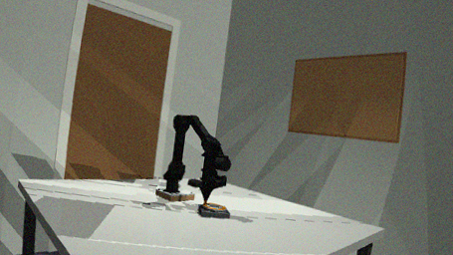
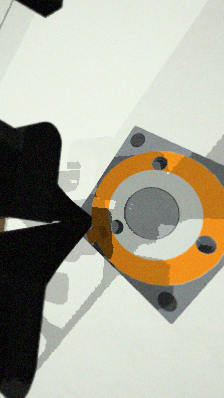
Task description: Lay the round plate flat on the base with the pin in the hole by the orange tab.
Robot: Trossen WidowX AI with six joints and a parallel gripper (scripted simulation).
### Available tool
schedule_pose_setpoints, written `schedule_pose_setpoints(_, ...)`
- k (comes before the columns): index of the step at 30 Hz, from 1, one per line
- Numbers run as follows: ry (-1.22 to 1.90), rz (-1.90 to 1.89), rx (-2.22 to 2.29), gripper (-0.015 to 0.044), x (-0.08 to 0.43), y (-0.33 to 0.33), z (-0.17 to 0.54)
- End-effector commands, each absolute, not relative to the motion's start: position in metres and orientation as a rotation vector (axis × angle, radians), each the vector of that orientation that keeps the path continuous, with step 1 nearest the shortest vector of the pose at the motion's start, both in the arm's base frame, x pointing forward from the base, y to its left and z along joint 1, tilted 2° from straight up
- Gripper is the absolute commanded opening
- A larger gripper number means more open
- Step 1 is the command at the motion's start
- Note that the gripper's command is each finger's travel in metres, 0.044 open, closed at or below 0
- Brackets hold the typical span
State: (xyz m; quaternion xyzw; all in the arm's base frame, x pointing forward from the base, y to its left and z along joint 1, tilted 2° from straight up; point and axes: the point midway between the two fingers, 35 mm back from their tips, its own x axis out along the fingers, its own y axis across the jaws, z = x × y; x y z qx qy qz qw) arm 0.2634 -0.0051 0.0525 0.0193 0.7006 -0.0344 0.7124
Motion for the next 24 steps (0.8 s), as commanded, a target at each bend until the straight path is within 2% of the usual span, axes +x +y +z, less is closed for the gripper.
schedule_pose_setpoints(1, 1.552, -0.076, 0.037, 0.0, 0.265, -0.01, 0.052)
schedule_pose_setpoints(24, 1.551, -0.077, 0.035, 0.0, 0.274, -0.03, 0.053)
